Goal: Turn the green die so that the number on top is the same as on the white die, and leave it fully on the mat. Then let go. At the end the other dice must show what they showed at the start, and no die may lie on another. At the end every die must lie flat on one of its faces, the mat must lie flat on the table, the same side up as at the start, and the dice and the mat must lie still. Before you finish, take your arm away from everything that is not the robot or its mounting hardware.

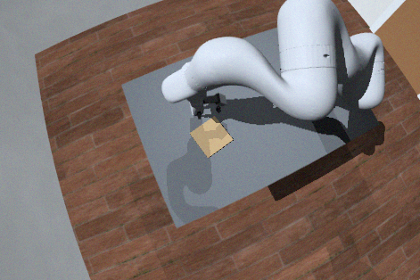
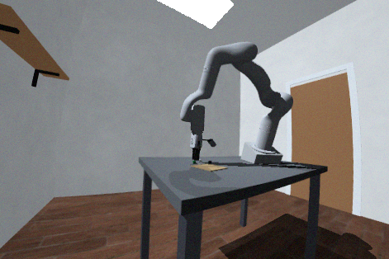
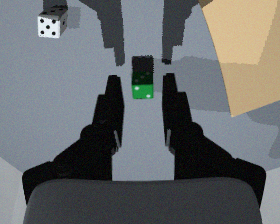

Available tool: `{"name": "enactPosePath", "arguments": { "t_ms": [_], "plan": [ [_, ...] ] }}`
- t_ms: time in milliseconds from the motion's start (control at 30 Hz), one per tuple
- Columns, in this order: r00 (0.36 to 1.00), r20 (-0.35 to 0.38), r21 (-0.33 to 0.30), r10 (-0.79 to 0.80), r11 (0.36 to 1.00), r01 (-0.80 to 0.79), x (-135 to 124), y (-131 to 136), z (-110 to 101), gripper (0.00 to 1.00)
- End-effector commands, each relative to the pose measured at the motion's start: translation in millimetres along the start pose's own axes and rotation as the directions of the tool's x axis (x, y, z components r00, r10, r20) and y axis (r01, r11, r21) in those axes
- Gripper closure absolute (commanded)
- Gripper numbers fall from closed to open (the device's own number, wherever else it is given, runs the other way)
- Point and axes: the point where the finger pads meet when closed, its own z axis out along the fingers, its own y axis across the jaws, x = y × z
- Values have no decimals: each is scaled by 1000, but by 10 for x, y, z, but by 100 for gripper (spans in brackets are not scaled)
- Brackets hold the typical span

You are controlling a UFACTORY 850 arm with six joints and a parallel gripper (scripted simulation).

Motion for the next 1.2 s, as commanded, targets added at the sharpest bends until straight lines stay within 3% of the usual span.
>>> {"name": "enactPosePath", "arguments": {
  "t_ms": [0, 1167],
  "plan": [
    [1000, 2, 0, 0, 1000, 0, -9, -1, -7, 69],
    [1000, 2, 0, 0, 1000, 0, -9, -1, 185, 69]
  ]
}}
